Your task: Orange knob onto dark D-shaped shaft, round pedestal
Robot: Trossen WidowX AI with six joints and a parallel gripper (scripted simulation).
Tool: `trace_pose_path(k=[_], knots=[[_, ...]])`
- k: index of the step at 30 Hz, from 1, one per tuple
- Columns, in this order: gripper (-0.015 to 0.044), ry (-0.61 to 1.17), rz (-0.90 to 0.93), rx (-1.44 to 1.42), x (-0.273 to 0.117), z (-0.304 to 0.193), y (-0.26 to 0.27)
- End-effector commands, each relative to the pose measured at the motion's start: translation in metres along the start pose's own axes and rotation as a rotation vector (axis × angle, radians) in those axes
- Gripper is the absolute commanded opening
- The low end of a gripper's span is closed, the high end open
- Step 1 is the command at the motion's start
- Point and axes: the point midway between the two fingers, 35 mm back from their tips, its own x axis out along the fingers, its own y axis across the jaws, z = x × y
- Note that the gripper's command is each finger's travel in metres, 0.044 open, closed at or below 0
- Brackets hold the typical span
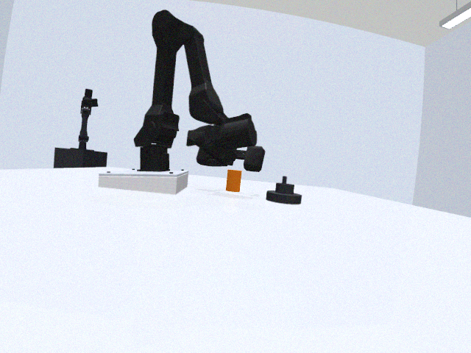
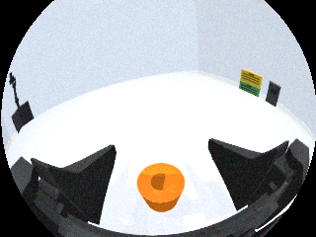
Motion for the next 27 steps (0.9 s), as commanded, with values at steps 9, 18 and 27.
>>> trace_pose_path(k=[9, 18, 27], knots=[[0.0440, 0.002, -0.001, -0.005, -0.015, 0.051, 0.004], [0.0440, 0.654, 0.109, 0.138, 0.004, 0.044, 0.004], [0.0440, 1.275, -0.014, -0.008, -0.016, 0.078, 0.006]])
